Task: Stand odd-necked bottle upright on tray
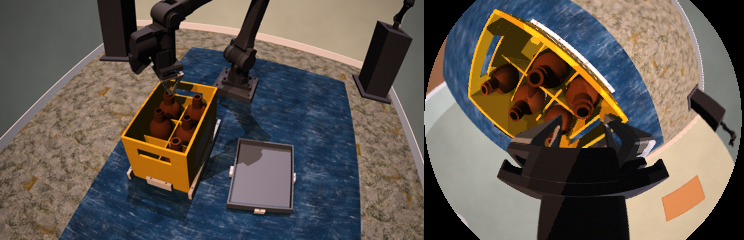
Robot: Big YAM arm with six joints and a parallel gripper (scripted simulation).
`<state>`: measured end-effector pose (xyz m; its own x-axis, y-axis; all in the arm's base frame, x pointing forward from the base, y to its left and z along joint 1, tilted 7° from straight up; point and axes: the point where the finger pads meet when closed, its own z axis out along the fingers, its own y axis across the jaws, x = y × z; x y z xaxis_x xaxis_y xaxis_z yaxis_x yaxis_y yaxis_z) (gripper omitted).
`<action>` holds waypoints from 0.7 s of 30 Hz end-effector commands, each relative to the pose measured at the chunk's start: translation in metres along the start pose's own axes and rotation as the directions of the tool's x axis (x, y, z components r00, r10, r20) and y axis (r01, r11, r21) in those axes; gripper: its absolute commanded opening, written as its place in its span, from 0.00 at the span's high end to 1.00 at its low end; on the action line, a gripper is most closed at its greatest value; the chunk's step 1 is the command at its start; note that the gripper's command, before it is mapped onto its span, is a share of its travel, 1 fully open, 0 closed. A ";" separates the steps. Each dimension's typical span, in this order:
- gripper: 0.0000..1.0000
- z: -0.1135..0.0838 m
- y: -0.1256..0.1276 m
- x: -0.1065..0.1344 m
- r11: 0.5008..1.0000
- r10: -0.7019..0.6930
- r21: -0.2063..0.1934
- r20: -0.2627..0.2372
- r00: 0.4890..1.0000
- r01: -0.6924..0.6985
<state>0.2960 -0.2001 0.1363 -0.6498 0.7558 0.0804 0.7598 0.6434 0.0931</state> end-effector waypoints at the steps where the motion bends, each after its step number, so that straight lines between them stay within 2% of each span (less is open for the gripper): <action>1: 0.39 0.007 0.004 -0.002 1.000 0.001 -0.003 -0.003 1.000 -0.002; 5: 0.39 0.007 0.005 -0.006 1.000 0.002 -0.005 0.007 1.000 -0.002; 11: 0.39 0.018 0.004 -0.002 1.000 0.004 -0.003 -0.003 1.000 -0.004; 15: 0.39 0.012 0.007 -0.009 1.000 -0.002 -0.008 0.020 1.000 0.003; 17: 0.39 0.023 0.005 -0.002 1.000 0.001 -0.003 -0.003 1.000 -0.001; 21: 0.39 0.025 0.004 -0.005 1.000 0.004 -0.005 0.005 1.000 -0.003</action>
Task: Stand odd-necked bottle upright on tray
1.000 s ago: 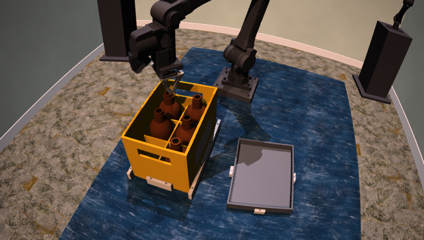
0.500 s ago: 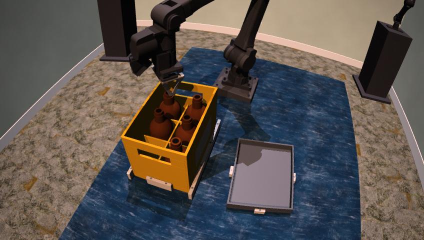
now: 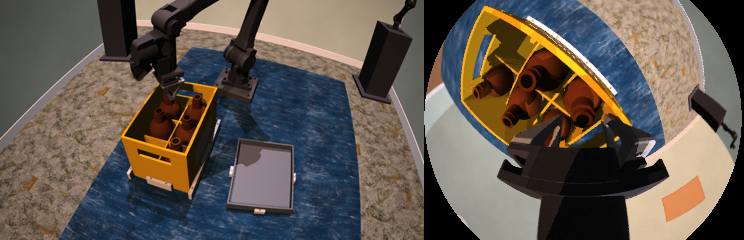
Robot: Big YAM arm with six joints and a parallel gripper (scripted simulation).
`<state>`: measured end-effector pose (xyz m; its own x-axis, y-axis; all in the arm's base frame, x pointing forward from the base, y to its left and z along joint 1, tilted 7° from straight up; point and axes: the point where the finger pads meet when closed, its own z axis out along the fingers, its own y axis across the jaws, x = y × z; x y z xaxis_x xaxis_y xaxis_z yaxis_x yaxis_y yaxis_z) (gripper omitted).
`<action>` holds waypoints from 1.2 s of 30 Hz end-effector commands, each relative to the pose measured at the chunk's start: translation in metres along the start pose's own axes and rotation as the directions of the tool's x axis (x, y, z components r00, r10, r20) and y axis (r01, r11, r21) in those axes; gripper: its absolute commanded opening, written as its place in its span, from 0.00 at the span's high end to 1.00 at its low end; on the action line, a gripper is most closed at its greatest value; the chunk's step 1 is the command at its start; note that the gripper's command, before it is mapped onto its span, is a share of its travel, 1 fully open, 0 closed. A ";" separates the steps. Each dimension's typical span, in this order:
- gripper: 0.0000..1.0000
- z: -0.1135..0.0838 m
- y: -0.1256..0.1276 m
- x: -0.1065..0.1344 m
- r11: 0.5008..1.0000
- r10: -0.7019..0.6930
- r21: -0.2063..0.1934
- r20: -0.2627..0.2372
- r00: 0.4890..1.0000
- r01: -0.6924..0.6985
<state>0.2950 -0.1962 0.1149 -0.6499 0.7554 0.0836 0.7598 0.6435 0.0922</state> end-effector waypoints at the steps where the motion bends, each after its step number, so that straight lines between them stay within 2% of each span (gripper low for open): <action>1: 0.39 0.003 0.006 -0.008 1.000 0.002 -0.007 0.012 1.000 -0.002; 5: 0.39 0.011 0.004 -0.004 1.000 0.003 -0.004 0.000 1.000 -0.003; 7: 0.39 0.008 0.006 -0.010 1.000 0.003 -0.008 0.016 1.000 -0.002; 11: 0.39 0.011 0.005 -0.004 1.000 0.000 -0.006 0.009 1.000 0.000; 15: 0.39 0.011 0.006 -0.011 1.000 0.002 -0.008 0.018 1.000 -0.002; 18: 0.39 0.017 0.004 -0.005 1.000 0.002 -0.004 0.003 1.000 -0.002; 36: 0.39 0.015 0.004 -0.008 1.000 0.002 -0.005 0.011 1.000 -0.002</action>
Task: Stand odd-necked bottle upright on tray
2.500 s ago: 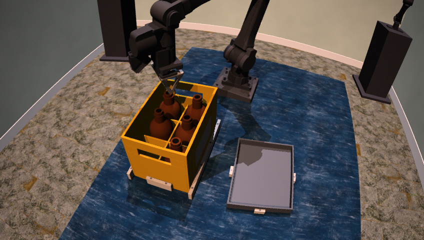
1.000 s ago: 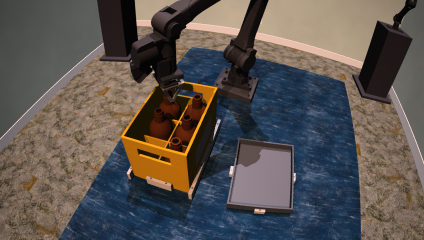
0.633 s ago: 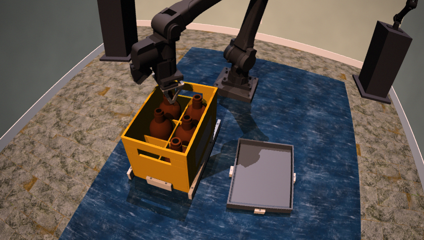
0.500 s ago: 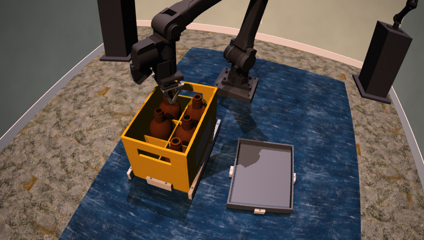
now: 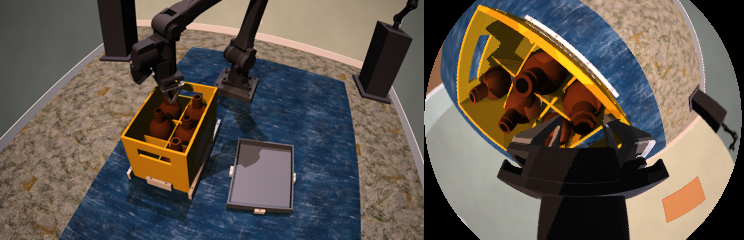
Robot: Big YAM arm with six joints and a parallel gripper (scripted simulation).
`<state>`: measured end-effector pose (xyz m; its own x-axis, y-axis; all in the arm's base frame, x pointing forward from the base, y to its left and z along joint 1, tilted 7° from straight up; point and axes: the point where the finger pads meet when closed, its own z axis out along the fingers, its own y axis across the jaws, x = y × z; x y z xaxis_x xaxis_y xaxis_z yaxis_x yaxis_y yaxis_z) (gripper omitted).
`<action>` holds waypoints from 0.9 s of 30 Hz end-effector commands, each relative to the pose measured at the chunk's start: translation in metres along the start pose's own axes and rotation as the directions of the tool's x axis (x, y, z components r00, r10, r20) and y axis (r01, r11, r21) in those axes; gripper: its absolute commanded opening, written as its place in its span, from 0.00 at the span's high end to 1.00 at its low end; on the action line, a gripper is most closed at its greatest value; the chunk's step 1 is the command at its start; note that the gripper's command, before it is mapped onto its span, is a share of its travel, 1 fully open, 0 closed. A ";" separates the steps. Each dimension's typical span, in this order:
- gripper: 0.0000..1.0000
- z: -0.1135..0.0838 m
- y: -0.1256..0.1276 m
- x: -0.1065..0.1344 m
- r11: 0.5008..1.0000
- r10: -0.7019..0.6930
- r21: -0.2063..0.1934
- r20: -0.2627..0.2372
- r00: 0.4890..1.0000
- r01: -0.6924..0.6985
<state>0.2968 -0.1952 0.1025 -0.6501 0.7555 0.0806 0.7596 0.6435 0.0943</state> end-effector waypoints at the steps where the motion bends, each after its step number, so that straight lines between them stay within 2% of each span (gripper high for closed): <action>1: 0.39 0.003 0.003 -0.007 1.000 0.002 -0.003 0.008 1.000 -0.002; 26: 0.39 0.003 0.003 -0.007 1.000 0.002 -0.003 0.008 1.000 -0.002; 27: 1.00 0.003 0.003 -0.007 1.000 0.002 -0.003 0.008 1.000 -0.002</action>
